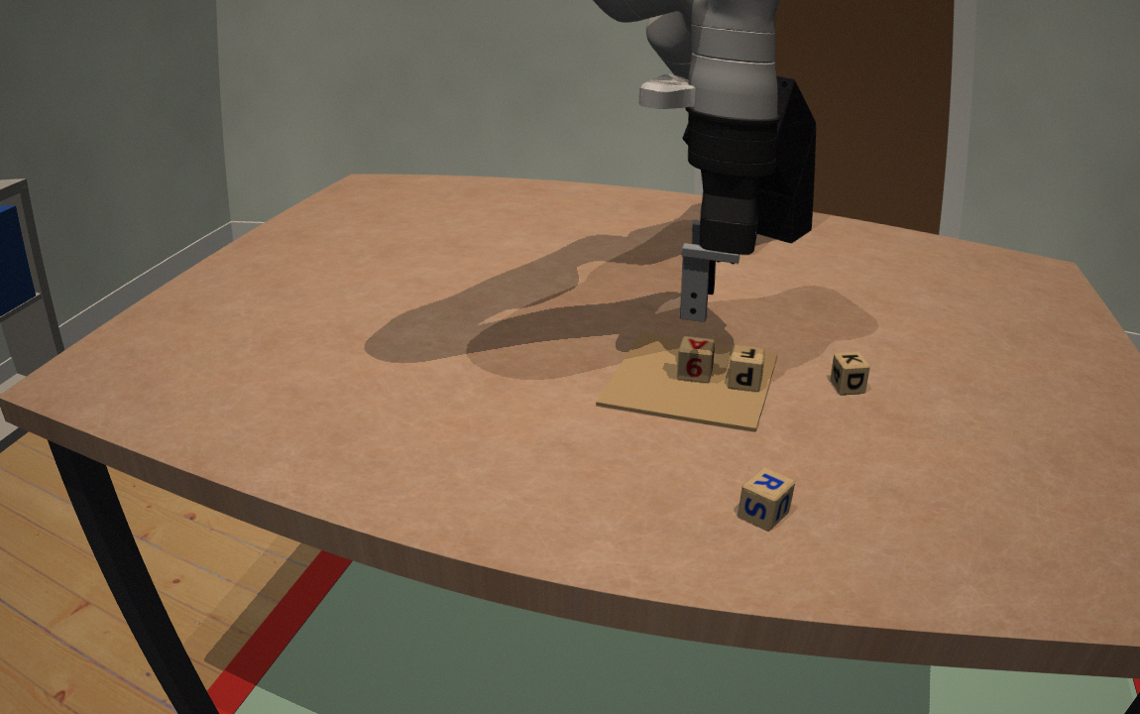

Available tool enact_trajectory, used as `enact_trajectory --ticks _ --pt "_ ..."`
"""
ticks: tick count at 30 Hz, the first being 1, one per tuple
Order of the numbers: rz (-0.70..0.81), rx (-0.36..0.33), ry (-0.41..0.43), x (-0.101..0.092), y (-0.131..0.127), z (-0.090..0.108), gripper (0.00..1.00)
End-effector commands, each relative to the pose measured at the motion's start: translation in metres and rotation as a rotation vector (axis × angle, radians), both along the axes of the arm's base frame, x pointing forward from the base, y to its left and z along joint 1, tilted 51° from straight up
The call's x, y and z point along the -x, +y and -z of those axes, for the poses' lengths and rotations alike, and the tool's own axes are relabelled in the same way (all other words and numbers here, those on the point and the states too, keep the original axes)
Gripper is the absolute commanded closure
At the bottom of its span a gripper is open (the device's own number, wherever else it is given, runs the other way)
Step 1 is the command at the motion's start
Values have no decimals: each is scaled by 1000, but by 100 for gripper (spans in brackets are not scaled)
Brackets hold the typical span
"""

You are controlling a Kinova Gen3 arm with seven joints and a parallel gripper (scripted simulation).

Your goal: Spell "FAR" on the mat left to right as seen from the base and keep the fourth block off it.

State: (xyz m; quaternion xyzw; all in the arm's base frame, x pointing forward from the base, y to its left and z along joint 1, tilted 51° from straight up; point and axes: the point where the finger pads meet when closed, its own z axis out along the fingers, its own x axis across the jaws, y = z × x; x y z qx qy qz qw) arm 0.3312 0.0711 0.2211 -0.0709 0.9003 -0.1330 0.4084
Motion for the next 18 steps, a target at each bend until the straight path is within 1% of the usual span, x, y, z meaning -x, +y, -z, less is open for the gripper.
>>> enact_trajectory --ticks 1,18 --pt "3 4 14 -2 -1 6 0" --pt "0 7 18 -17 -5 20 0"
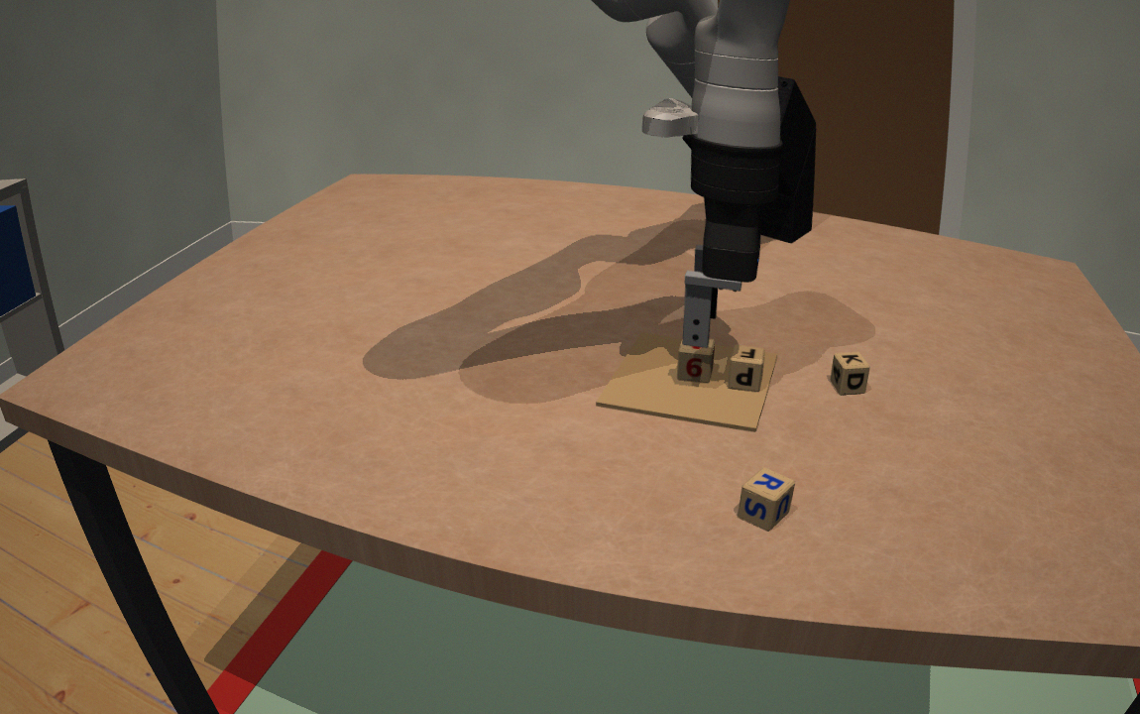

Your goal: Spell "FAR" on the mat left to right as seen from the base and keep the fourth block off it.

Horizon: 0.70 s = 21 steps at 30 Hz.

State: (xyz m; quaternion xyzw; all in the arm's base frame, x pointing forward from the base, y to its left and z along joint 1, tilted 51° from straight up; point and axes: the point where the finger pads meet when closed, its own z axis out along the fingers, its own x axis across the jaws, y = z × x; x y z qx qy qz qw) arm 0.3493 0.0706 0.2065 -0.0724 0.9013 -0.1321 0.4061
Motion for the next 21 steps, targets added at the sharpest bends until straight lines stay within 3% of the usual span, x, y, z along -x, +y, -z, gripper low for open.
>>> enact_trajectory --ticks 1,21 --pt "3 7 12 0 -4 6 0" --pt "5 6 13 -3 -5 9 0"
